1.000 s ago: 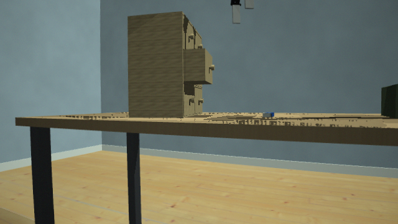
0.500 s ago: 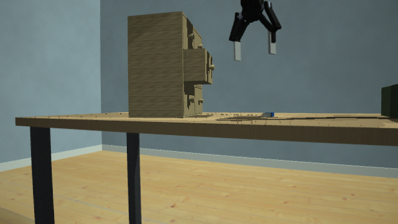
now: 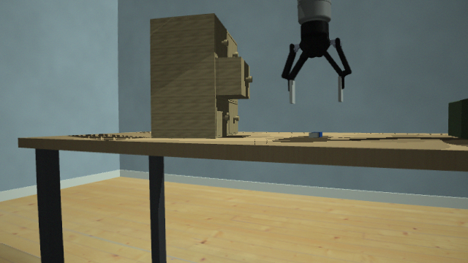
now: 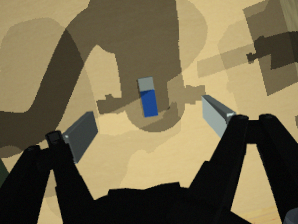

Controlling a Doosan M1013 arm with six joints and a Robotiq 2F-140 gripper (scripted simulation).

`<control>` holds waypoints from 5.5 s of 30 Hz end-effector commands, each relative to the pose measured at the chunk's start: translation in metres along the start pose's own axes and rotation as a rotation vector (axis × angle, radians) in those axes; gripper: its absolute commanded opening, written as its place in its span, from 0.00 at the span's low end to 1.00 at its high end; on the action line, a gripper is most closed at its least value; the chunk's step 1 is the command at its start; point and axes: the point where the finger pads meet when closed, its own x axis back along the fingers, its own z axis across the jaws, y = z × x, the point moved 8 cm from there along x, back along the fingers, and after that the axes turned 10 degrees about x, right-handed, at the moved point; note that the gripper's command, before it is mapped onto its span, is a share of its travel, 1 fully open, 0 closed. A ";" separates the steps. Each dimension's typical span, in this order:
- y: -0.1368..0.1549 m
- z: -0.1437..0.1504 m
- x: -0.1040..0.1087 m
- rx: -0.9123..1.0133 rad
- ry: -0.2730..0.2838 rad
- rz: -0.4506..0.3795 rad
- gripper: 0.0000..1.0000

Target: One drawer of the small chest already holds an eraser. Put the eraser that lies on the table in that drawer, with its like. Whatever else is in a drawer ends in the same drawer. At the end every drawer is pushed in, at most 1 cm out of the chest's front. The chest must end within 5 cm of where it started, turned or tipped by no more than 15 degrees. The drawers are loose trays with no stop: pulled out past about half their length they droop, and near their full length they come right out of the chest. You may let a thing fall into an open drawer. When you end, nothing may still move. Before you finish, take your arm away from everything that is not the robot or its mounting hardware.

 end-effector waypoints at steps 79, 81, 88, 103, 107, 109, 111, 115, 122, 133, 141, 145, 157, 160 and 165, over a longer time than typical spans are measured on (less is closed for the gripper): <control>0.001 0.000 -0.056 0.016 0.004 0.007 0.23; 0.001 0.000 -0.056 0.016 0.004 0.007 0.23; 0.001 0.000 -0.066 0.016 0.004 0.007 0.23; 0.001 0.000 -0.076 0.016 0.004 0.007 0.23; 0.001 0.000 -0.076 0.016 0.004 0.007 0.23; 0.001 0.000 -0.076 0.016 0.004 0.007 0.23; 0.001 0.000 -0.076 0.016 0.004 0.007 0.23; 0.001 0.000 -0.076 0.016 0.004 0.007 0.23; 0.001 0.000 -0.076 0.016 0.004 0.007 0.11; 0.001 0.000 -0.076 0.016 0.004 0.007 0.11; 0.001 0.000 -0.074 0.016 0.004 0.007 0.11; 0.001 0.000 -0.065 0.016 0.004 0.007 0.11; 0.001 -0.001 0.024 0.016 0.004 0.007 0.11; 0.001 -0.001 0.024 0.016 0.004 0.007 0.11; 0.001 0.000 0.024 -0.005 0.004 0.008 0.11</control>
